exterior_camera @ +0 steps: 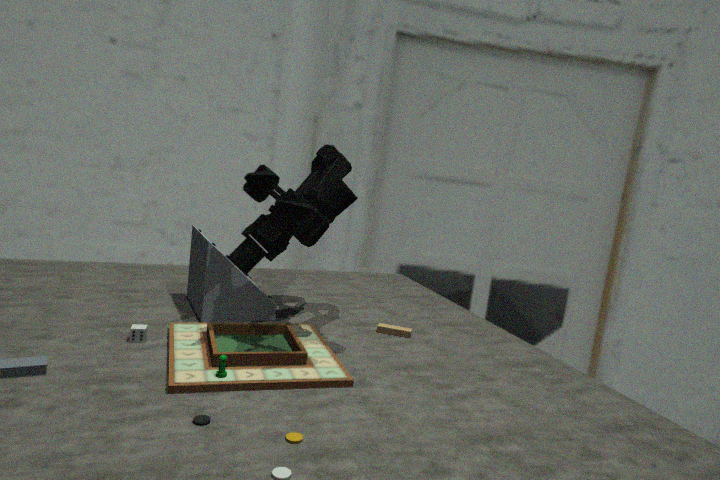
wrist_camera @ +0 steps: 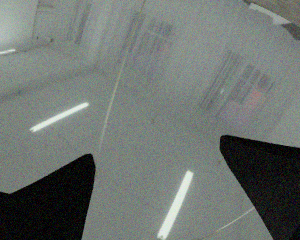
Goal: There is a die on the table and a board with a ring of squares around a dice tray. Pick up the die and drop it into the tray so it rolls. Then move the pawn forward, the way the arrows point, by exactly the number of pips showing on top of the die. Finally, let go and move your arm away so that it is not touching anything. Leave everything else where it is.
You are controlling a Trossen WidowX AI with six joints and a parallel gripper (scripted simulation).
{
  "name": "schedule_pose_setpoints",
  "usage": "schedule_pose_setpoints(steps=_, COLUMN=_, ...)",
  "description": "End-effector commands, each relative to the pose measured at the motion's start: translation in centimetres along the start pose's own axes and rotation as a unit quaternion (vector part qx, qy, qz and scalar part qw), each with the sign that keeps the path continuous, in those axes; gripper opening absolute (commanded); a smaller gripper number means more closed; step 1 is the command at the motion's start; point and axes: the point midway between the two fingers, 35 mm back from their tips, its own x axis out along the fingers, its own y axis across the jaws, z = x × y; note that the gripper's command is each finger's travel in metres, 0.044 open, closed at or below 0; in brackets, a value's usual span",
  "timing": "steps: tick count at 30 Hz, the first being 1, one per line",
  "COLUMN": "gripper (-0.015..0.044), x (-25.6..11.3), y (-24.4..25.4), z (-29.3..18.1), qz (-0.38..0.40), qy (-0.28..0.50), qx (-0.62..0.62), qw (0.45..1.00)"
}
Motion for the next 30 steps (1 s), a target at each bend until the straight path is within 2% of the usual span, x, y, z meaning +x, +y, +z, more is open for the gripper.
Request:
schedule_pose_setpoints(steps=1, gripper=0.0374, x=0.2, y=0.0, z=0.2, qz=0.0, qy=-0.005, qx=0.003, qw=1.0)
schedule_pose_setpoints(steps=5, gripper=0.0275, x=3.3, y=-0.2, z=3.6, qz=0.011, qy=-0.108, qx=0.075, qw=0.991)
schedule_pose_setpoints(steps=10, gripper=0.0275, x=6.5, y=1.1, z=10.0, qz=0.082, qy=-0.272, qx=0.215, qw=0.934)
schedule_pose_setpoints(steps=14, gripper=0.0275, x=7.4, y=2.9, z=15.4, qz=0.185, qy=-0.387, qx=0.342, qw=0.836)
schedule_pose_setpoints(steps=17, gripper=0.0275, x=7.1, y=4.4, z=19.1, qz=0.284, qy=-0.452, qx=0.434, qw=0.726)
schedule_pose_setpoints(steps=21, gripper=0.0275, x=5.6, y=6.0, z=23.3, qz=0.43, qy=-0.497, qx=0.533, qw=0.533)
schedule_pose_setpoints(steps=24, gripper=0.0275, x=4.1, y=7.0, z=25.6, qz=0.54, qy=-0.495, qx=0.579, qw=0.359)
schedule_pose_setpoints(steps=28, gripper=0.0275, x=2.2, y=7.7, z=27.6, qz=0.663, qy=-0.45, qx=0.587, qw=0.112)
schedule_pose_setpoints(steps=29, gripper=0.0275, x=1.9, y=7.8, z=27.8, qz=0.677, qy=-0.441, qx=0.584, qw=0.079)
schedule_pose_setpoints(steps=30, gripper=0.0275, x=1.9, y=7.8, z=27.8, qz=0.682, qy=-0.438, qx=0.582, qw=0.068)
